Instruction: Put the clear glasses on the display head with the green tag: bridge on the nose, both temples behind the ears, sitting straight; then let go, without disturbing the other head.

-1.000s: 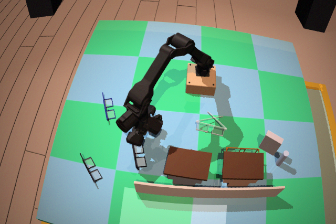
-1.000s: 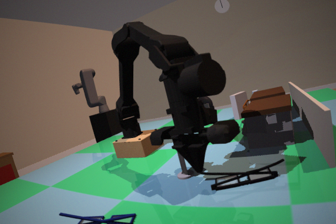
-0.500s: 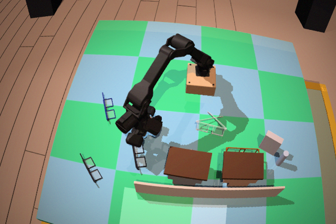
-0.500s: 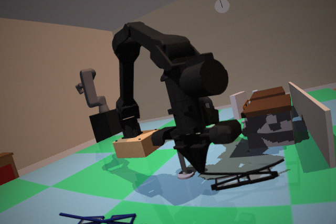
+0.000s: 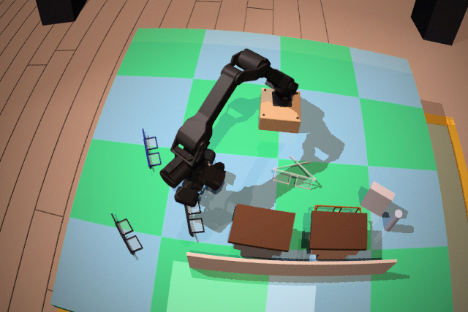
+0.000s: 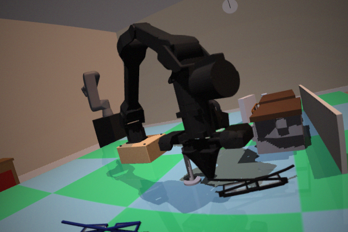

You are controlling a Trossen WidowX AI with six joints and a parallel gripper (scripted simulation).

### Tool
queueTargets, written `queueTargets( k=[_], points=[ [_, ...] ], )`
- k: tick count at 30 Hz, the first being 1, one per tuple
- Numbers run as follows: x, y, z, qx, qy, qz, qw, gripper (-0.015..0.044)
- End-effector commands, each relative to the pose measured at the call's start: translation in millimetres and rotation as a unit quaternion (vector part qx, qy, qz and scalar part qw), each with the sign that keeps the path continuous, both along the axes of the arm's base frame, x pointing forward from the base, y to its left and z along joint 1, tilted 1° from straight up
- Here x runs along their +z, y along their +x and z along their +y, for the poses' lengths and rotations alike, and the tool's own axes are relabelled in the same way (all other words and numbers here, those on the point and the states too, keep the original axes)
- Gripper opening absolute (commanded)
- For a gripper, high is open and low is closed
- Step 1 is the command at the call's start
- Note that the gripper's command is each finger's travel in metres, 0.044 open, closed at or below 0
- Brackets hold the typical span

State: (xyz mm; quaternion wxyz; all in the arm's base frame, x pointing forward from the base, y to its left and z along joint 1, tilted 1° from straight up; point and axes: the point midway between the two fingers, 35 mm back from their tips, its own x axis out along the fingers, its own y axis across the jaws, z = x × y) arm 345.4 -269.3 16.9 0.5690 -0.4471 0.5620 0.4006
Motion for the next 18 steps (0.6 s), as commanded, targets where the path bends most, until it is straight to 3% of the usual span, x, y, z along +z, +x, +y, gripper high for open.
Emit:
queueTargets(
  k=[1, 18],
  points=[
    [-1.5, 1.6, 0.3, -0.001, 0.003, 0.001, 1.000, 0.0000],
    [-0.8, 7.9, -1.8, -0.001, 0.003, 0.001, 1.000, 0.0000]
  ],
)
